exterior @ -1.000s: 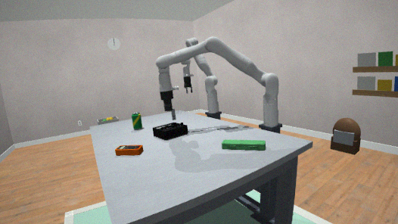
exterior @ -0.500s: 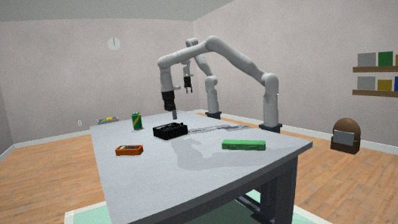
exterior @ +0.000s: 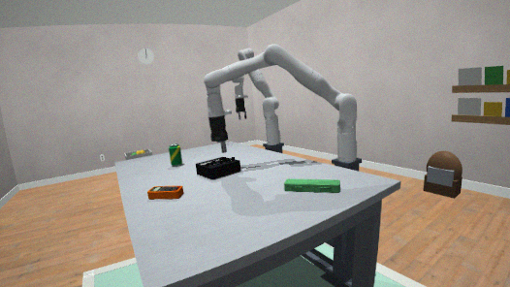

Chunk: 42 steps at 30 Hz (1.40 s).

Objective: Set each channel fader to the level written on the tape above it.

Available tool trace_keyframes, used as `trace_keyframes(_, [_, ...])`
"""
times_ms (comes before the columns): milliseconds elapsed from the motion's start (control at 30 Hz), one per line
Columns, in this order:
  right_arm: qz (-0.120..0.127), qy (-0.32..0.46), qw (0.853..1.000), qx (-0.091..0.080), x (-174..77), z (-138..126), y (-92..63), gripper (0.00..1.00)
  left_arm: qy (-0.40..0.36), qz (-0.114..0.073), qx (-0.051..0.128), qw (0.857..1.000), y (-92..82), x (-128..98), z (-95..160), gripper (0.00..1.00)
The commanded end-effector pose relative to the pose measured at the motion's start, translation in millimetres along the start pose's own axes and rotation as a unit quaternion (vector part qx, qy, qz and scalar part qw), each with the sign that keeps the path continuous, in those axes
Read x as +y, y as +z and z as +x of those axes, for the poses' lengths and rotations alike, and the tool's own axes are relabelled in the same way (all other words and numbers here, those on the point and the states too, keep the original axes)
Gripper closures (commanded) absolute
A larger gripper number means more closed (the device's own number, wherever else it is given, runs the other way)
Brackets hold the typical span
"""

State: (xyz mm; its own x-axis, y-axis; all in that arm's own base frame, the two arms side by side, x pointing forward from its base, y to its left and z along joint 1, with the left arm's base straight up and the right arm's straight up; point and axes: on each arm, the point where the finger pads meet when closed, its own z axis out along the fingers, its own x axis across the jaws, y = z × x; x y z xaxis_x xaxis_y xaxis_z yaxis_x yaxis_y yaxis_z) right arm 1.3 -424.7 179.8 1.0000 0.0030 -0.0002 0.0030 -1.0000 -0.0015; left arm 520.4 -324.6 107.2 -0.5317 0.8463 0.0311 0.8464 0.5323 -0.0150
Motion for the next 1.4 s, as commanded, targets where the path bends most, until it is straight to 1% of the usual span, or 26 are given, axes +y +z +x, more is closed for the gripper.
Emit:
trace_keyframes(0, [-0.001,0.000,1.000,0.000,0,0,-0.6,0.00,-0.072,-0.003,-0.002,0.997,-1.5,-2,-3,1.00])
trace_keyframes(200, [-0.001,0.000,1.000,0.000,0,0,-0.6,0.00,-0.177,-0.003,-0.004,0.984,-2.2,-3,-7,1.00])
trace_keyframes(267, [-0.001,0.000,1.000,0.000,0,0,-0.6,0.00,-0.177,-0.003,-0.004,0.984,-2.2,-3,-7,1.00])
trace_keyframes(300, [-0.001,0.000,1.000,0.000,0,0,-0.6,0.00,-0.193,-0.003,-0.004,0.981,-2.4,-3,-7,1.00])
trace_keyframes(500, [-0.001,0.000,1.000,0.000,0,0,-0.6,0.00,-0.285,-0.002,-0.007,0.959,-3.5,-3,-10,1.00])
trace_keyframes(767, [-0.001,0.000,1.000,0.000,0,0,-0.6,0.00,-0.385,-0.001,-0.010,0.923,-5.1,-2,-13,1.00])
trace_keyframes(833, [-0.001,0.000,1.000,0.000,0,0,-0.6,0.00,-0.385,-0.001,-0.010,0.923,-5.1,-2,-13,1.00])
trace_keyframes(1167, [-0.001,0.000,1.000,0.000,0,0,-0.6,0.00,-0.474,0.000,-0.014,0.881,-7.0,1,-15,1.00])
trace_keyframes(1333, [-0.001,0.000,1.000,0.000,0,0,-0.6,0.00,-0.503,0.001,-0.015,0.864,-7.8,2,-16,1.00])
trace_keyframes(1367, [-0.001,0.000,1.000,0.000,0,0,-0.6,0.00,-0.503,0.001,-0.015,0.864,-7.8,2,-16,1.00])
